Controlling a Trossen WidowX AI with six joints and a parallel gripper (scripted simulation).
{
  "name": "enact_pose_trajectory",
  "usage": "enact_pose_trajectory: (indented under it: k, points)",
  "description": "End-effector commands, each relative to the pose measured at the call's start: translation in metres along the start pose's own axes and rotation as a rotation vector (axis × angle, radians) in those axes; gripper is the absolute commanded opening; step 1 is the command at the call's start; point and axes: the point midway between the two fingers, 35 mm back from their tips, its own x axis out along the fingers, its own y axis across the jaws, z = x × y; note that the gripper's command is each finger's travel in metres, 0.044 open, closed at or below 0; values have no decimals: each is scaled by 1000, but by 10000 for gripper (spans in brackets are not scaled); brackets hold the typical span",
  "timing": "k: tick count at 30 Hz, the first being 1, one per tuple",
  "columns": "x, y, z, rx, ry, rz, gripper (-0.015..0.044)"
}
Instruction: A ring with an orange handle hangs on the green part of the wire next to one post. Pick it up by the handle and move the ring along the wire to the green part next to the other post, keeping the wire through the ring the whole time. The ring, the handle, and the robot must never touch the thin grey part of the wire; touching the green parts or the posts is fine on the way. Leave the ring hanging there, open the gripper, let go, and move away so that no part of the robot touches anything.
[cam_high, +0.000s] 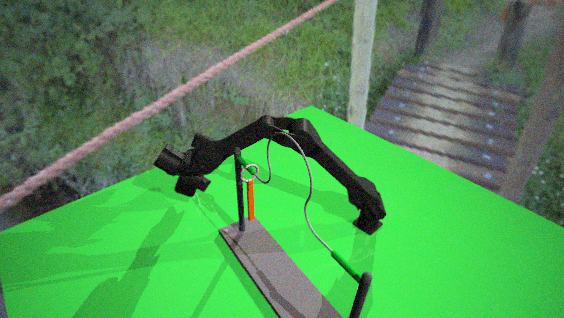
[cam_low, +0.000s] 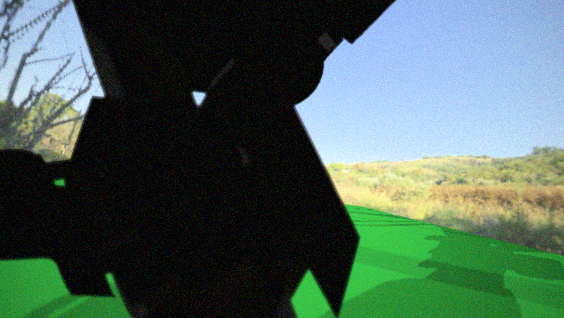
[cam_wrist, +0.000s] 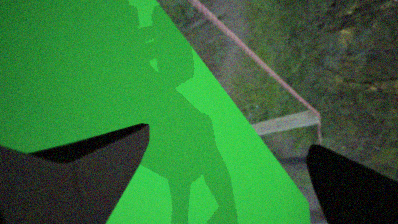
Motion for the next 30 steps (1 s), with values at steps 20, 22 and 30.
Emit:
enact_pose_trajectory:
  k: [20, 22, 30]
  points:
    - [-25, -58, -55, 98, -134, 526, 160]
    - [-31, -62, -63, 109, -157, 579, 160]
    - [-61, -74, -99, 151, -260, 780, 160]
